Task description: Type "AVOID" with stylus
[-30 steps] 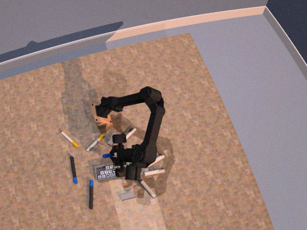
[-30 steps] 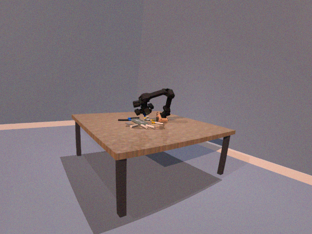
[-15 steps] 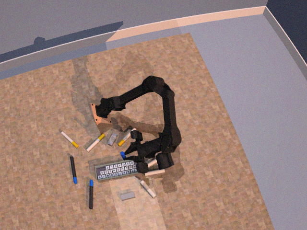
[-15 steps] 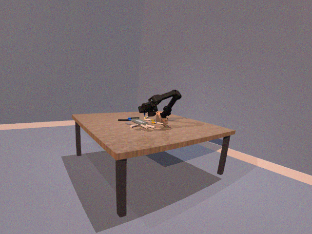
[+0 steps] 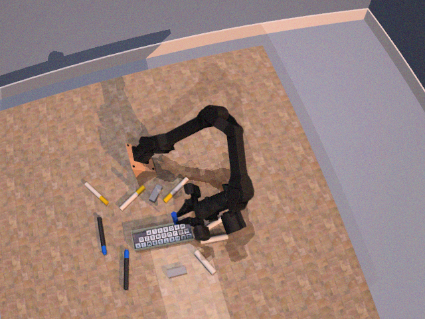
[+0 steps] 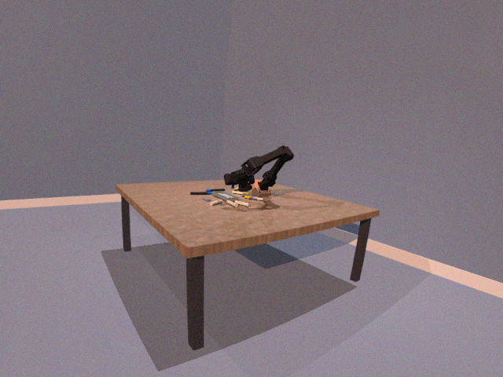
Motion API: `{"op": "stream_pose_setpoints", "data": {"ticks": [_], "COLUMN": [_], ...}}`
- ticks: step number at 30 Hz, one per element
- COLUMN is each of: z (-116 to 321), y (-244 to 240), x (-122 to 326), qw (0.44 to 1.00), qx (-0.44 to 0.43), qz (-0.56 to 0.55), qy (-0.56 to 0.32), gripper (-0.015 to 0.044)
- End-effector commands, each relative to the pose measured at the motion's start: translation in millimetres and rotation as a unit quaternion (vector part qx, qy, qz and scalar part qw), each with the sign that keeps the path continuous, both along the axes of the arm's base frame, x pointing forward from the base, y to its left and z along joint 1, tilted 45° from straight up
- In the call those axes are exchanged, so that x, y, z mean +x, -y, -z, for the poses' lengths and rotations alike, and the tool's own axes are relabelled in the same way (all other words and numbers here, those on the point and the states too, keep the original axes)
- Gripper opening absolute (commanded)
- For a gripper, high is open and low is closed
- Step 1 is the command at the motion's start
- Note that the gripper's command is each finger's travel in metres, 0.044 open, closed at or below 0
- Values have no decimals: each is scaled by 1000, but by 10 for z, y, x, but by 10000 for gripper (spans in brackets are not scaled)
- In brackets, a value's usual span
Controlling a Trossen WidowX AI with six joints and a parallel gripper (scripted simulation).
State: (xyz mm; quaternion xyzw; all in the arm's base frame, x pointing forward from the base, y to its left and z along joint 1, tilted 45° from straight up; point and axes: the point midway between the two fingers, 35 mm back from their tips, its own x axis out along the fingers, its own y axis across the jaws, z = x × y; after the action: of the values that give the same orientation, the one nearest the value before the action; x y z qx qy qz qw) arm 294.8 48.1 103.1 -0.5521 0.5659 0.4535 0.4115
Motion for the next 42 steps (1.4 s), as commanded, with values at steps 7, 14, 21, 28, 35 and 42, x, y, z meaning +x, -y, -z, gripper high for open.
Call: {"op": "stream_pose_setpoints", "data": {"ticks": [7,14,21,28,35,42], "z": [104,129,146,170,189,201], "y": [-61,-72,-90,-115,-134,-147], "x": [-18,-21,-22,-24,-26,-27], "qw": [1000,1000,1000,1000,1000,1000], "qx": [-1,-1,-1,-1,-1,-1], "qz": [3,3,2,2,2,2], "qy": [-5,-5,-5,-5,-5,-5], "gripper": [26,81,81,81,81,81]}}
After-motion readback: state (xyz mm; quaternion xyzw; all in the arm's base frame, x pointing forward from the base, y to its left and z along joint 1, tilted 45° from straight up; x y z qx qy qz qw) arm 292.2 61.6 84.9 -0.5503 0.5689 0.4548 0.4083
